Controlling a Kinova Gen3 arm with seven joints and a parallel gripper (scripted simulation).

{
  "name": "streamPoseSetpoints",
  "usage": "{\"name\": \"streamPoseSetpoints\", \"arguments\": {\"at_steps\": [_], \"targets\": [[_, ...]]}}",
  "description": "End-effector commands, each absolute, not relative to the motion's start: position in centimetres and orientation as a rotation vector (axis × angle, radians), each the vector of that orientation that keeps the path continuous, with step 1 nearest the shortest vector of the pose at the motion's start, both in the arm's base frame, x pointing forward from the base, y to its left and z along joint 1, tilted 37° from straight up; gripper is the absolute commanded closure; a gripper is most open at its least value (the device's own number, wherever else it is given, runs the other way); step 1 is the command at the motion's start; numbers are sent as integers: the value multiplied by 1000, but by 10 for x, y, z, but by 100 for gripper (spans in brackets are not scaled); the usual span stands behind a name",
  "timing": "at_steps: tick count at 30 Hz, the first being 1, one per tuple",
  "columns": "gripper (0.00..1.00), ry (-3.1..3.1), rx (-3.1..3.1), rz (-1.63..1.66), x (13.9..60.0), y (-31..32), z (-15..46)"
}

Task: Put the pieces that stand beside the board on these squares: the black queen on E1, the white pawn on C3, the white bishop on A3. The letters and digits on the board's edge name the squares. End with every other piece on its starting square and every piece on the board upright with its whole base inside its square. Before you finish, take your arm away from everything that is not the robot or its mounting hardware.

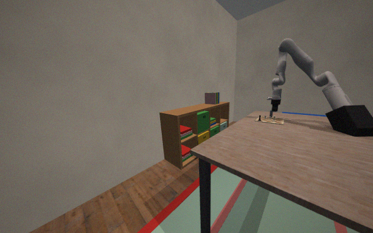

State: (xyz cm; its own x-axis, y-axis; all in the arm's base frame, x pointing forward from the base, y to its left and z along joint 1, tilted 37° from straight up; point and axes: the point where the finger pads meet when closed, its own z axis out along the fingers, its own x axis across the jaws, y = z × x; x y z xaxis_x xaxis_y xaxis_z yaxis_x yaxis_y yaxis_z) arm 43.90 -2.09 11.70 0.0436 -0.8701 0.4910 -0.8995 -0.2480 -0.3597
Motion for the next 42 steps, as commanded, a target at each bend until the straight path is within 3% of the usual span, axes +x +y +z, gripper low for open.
{"name": "streamPoseSetpoints", "arguments": {"at_steps": [1, 3, 4, 6, 7, 9, 10, 12, 13, 42], "targets": [[85, -1897, 2237, 993, 439, -21, 117], [85, -1897, 2237, 993, 439, -21, 117], [71, -1897, 2237, 993, 439, -21, 117], [71, -1897, 2237, 993, 439, -21, 117], [56, -1897, 2237, 993, 439, -21, 117], [56, -1897, 2237, 993, 439, -21, 117], [42, -1897, 2237, 993, 439, -21, 117], [42, -1897, 2237, 993, 439, -21, 117], [27, -1897, 2237, 993, 439, -21, 117], [27, -1897, 2237, 993, 427, -9, 139]]}}
